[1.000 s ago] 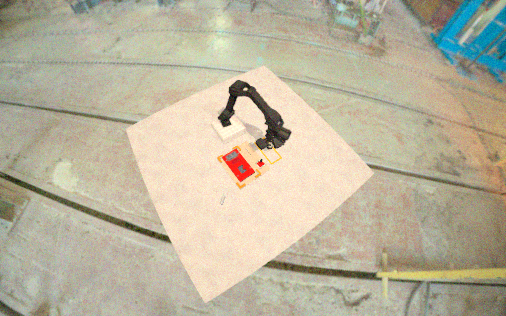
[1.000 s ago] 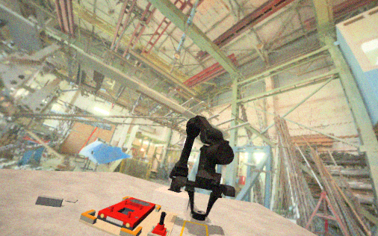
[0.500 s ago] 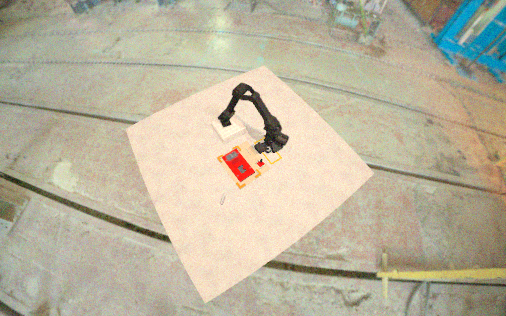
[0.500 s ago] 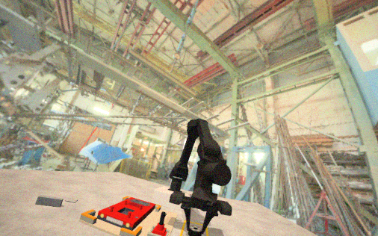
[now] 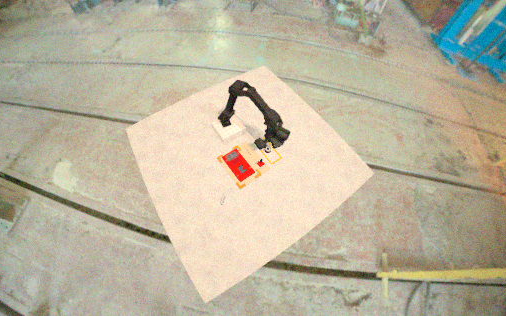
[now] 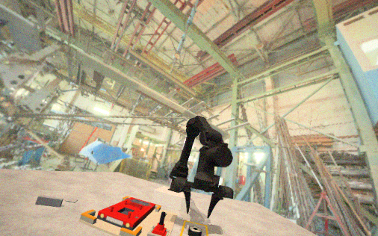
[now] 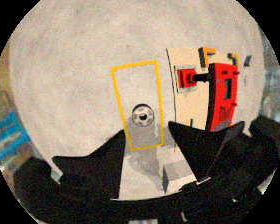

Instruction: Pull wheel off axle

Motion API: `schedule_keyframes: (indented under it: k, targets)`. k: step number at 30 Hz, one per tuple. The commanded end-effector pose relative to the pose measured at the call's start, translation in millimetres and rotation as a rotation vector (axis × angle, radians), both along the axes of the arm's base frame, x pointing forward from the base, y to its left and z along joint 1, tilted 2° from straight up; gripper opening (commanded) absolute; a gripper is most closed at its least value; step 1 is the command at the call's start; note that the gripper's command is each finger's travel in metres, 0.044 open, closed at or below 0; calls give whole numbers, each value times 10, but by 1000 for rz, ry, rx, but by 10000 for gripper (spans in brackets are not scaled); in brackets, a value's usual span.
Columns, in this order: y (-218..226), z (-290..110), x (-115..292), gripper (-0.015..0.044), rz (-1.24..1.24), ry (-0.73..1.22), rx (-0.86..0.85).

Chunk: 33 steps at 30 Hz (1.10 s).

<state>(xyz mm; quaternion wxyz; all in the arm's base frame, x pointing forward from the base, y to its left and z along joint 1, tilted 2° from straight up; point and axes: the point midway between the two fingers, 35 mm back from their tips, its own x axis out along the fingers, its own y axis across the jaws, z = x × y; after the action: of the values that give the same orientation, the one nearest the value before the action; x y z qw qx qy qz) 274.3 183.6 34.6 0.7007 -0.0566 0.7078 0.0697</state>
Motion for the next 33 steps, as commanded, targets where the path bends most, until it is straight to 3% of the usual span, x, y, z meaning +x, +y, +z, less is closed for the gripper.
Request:
schedule_keyframes:
  k: [1,7,17,33]
  targets:
    - [5,135,15,300,-1,-8,7]
    - [-153,264,-213,440,-1,-6,5]
    - [-503,579,-723,440,-1,-3,3]
    - [-509,583,-732,440,-1,-3,3]
